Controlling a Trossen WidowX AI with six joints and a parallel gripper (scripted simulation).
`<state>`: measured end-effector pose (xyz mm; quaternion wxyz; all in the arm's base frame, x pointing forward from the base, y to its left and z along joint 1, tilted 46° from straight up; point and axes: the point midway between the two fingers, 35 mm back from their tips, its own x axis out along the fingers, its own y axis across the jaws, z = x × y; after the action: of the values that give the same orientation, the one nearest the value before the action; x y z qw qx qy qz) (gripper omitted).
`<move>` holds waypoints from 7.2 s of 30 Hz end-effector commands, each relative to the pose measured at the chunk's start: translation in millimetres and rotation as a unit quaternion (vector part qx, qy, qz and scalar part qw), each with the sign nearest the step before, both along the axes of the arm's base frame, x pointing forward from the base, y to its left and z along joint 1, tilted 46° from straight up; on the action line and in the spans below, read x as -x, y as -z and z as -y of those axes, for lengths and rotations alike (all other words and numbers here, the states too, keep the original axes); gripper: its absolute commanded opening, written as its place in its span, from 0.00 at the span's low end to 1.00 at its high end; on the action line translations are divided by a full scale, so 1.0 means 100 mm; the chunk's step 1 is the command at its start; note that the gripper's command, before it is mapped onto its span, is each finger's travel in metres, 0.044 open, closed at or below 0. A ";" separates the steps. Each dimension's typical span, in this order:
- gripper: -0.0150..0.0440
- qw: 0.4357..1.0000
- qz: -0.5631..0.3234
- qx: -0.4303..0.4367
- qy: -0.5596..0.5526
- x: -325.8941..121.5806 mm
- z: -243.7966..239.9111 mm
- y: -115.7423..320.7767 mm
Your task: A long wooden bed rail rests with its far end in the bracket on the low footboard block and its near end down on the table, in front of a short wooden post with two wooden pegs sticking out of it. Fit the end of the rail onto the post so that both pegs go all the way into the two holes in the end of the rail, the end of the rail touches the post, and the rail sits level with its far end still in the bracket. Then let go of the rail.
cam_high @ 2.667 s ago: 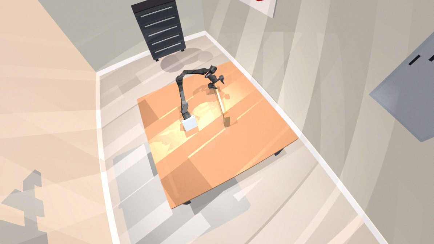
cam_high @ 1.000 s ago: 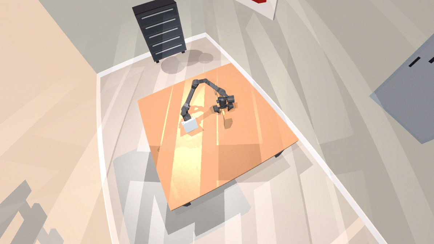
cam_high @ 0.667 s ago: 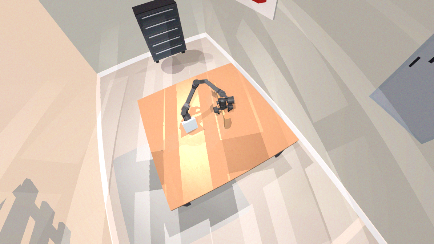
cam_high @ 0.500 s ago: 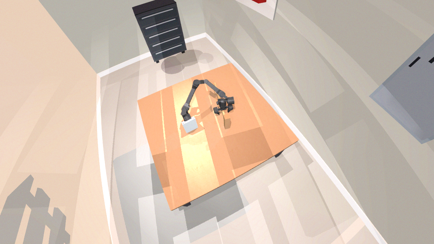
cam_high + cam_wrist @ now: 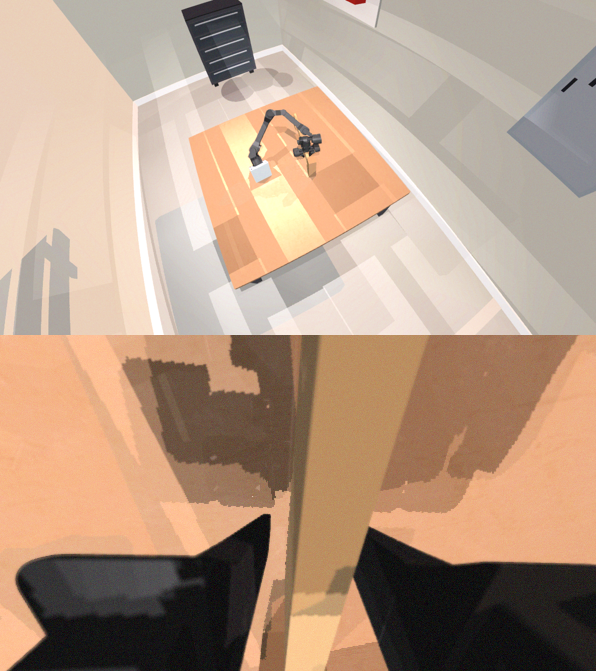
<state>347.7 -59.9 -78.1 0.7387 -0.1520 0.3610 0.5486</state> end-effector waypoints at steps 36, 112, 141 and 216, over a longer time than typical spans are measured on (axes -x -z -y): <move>0.25 1.000 -0.001 -0.001 0.002 0.00 0.06 -0.05; 0.25 1.000 -0.001 -0.001 0.002 0.02 0.29 -0.27; 0.25 1.000 -0.001 -0.001 0.002 0.04 0.28 -0.26; 0.25 1.000 -0.001 -0.001 0.002 0.03 0.28 -0.25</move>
<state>343.7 -85.3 -53.1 0.7373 -0.1492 0.3630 0.5499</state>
